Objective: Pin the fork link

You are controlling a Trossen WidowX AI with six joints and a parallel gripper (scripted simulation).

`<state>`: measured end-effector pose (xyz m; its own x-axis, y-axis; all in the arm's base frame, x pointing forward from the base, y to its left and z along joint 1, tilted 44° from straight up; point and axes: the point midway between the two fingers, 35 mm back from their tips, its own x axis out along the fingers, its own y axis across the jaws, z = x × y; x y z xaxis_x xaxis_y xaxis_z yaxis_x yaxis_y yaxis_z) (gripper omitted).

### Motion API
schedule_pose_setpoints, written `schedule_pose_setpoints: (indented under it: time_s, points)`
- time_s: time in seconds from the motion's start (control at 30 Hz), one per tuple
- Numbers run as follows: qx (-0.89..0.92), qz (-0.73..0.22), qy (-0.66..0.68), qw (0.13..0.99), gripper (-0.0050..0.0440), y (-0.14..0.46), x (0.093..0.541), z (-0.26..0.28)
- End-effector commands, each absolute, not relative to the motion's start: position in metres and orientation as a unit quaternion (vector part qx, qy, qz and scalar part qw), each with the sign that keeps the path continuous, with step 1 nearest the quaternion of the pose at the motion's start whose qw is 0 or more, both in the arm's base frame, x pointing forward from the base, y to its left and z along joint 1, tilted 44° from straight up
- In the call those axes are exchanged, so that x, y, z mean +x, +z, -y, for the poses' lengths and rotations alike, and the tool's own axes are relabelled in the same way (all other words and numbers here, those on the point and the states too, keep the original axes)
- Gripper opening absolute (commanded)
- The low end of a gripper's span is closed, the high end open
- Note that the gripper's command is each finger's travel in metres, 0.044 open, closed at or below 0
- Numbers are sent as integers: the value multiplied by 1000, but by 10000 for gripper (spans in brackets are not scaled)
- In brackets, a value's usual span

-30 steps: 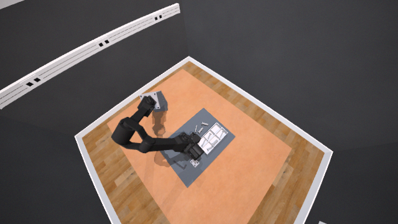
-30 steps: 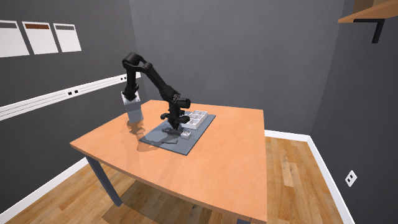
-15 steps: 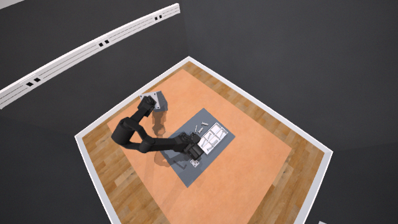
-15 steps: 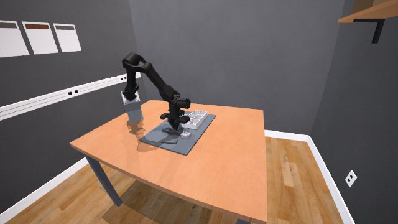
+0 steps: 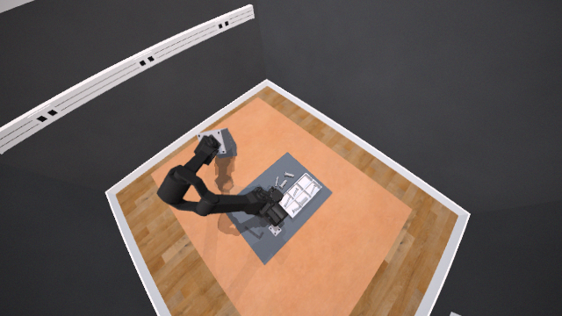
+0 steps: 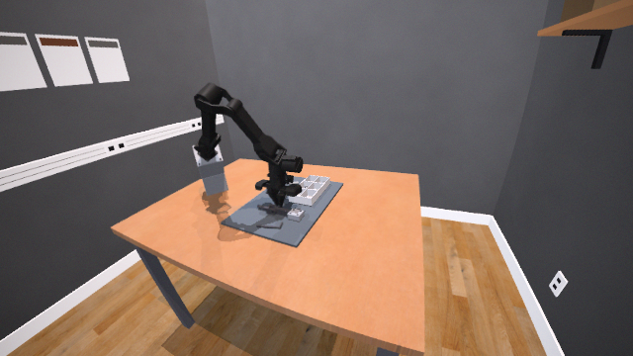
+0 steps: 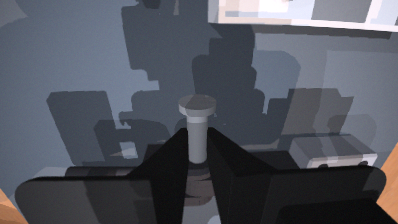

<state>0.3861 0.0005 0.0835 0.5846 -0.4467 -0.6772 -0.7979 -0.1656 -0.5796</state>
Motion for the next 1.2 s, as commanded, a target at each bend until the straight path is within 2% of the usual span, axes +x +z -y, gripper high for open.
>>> schedule_pose_setpoints:
  time_s: [0.0,0.27,0.3,1.17]
  points:
    - [-744,-413,173,496,-50,91,386,0]
    - [-744,-413,173,496,-50,91,386,0]
    - [-744,-413,173,496,140,91,386,0]
    - [-744,-414,174,496,140,90,386,0]
